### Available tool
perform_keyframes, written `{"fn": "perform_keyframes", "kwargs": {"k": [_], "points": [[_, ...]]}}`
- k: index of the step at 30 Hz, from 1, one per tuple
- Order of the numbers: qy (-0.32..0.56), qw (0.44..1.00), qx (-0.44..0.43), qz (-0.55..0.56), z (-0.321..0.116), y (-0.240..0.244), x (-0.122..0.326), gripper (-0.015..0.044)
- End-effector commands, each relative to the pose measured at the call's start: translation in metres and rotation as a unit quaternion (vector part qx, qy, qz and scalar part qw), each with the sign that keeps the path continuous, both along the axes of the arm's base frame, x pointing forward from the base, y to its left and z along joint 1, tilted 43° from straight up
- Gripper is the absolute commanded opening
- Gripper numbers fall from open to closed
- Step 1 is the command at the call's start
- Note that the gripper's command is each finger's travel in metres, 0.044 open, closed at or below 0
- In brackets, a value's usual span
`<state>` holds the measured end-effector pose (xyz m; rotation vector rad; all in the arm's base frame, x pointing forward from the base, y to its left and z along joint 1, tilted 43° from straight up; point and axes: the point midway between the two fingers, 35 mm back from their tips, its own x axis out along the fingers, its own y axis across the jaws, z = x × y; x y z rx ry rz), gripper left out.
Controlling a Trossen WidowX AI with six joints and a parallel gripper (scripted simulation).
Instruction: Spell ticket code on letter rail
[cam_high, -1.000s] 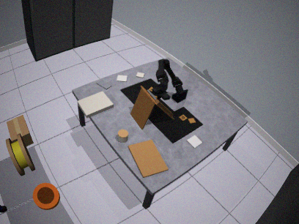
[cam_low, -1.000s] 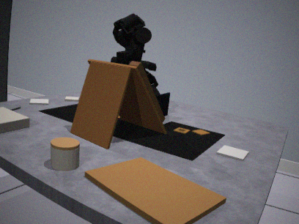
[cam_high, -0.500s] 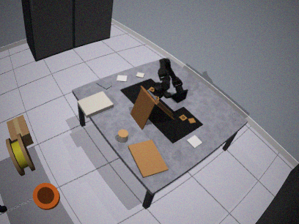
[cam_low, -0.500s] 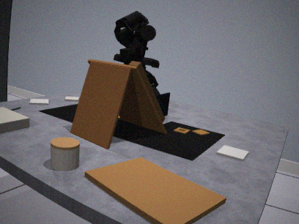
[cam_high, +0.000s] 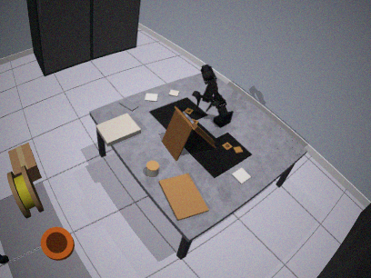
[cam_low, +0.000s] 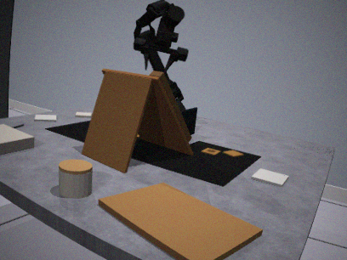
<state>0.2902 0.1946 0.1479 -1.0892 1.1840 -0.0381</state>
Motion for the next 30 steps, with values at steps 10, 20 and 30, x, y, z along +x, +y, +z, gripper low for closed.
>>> {"fn": "perform_keyframes", "kwargs": {"k": [10,20,30], "points": [[0.11,0.893,-0.172,0.402,0.065,0.013,-0.064,0.044],[0.11,0.893,-0.172,0.402,0.065,0.013,-0.064,0.044],[0.158,0.866,-0.199,0.432,0.04,0.022,-0.061,0.0361]]}}
